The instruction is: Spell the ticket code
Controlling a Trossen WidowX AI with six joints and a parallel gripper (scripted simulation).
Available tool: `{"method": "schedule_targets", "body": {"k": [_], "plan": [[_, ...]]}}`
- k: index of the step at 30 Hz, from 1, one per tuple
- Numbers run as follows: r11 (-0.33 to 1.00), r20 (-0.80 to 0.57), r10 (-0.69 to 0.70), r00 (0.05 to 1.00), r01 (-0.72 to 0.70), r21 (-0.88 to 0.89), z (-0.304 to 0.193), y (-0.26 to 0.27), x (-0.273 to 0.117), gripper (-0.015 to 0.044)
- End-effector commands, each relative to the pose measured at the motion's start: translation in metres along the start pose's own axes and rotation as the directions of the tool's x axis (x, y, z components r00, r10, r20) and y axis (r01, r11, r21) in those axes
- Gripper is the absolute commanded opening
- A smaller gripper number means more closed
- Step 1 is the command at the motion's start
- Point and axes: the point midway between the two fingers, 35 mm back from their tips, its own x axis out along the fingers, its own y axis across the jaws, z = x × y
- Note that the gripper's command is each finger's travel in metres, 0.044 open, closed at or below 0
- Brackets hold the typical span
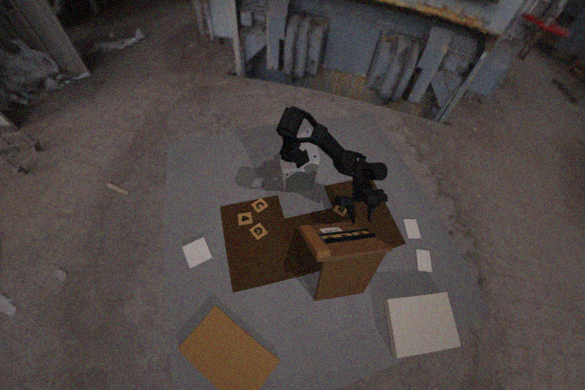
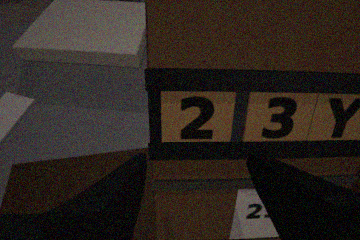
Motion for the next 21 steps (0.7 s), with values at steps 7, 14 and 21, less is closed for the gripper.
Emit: {"method": "schedule_targets", "body": {"k": [7,14,21], "plan": [[1.000,0.005,-0.002,1.000,0.002,0.013,0.0033,-0.0009,-0.0016,0.0295],[1.000,0.005,-0.002,1.000,0.002,0.013,0.0038,-0.0010,-0.0021,0.0295],[1.000,0.005,-0.002,1.000,0.002,0.013,0.0043,-0.0011,-0.0024,0.0295]]}}
